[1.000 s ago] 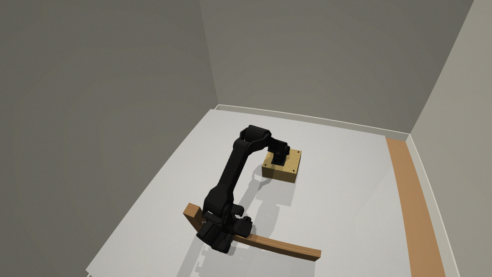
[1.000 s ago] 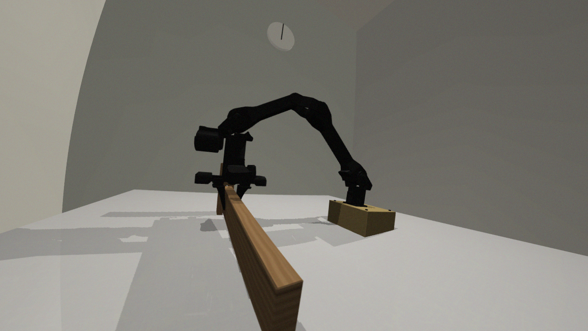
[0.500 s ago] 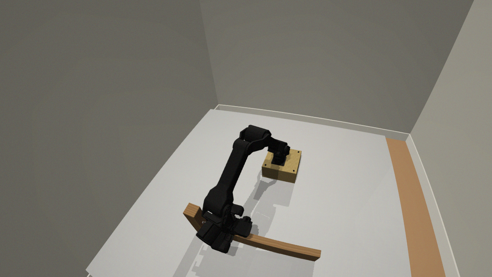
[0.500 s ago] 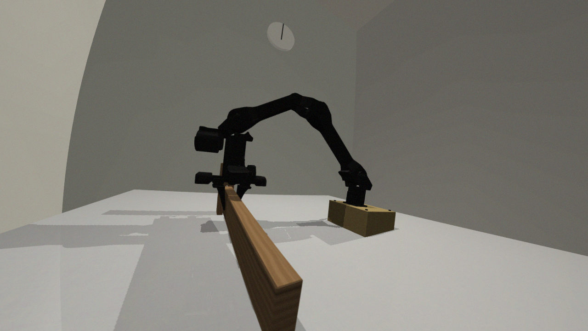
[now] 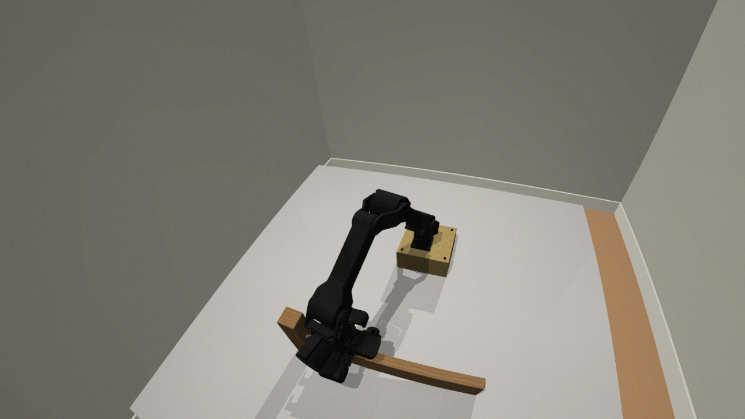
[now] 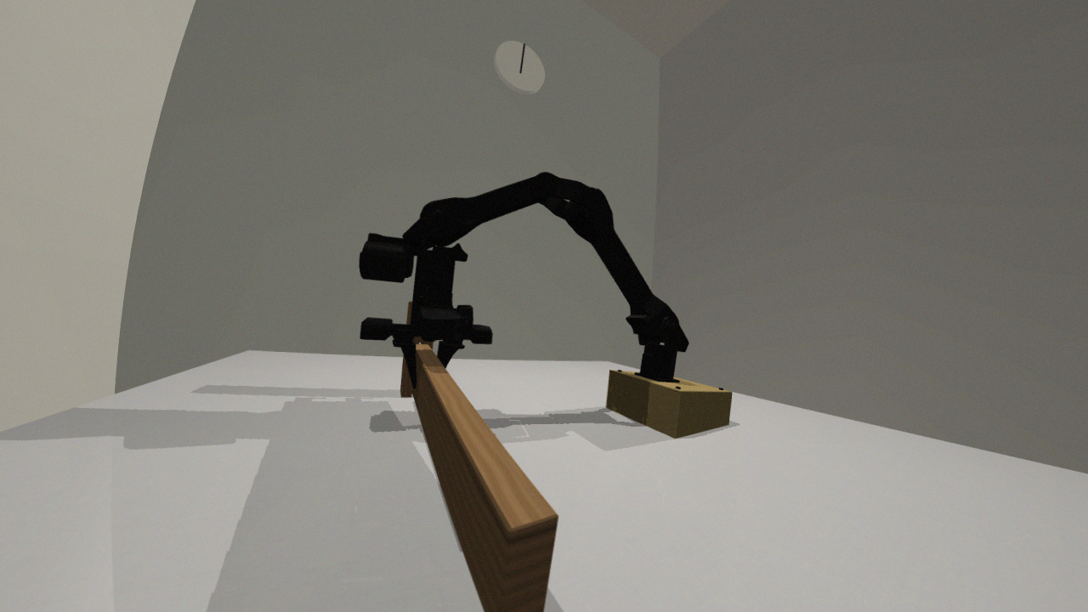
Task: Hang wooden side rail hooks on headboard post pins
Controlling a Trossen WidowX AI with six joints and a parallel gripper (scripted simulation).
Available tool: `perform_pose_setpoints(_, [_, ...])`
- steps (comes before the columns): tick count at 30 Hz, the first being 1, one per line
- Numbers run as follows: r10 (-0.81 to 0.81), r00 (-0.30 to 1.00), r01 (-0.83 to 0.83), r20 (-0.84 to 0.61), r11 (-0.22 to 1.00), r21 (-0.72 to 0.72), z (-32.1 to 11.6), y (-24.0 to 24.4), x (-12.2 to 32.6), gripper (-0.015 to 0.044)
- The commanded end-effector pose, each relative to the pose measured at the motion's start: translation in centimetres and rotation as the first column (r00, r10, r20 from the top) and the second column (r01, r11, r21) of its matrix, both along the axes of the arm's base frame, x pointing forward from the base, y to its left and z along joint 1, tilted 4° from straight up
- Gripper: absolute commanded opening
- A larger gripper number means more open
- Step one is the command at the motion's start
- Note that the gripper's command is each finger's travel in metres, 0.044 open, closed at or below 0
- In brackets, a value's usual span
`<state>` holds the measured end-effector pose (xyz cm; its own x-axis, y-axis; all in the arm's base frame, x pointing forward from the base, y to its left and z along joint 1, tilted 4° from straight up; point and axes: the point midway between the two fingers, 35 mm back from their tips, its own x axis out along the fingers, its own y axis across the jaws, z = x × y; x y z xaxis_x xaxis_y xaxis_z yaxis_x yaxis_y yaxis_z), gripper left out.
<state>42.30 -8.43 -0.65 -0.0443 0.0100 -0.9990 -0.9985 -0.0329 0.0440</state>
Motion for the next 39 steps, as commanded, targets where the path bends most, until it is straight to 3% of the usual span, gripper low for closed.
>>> perform_pose_setpoints(1, [0.003,1.000,-0.003,0.006,1.000,-0.006,0.26,-0.27,0.18,0.0000])
perform_pose_setpoints(39, [0.003,1.000,-0.003,0.006,1.000,-0.006,0.20,-0.63,0.10,0.0000])
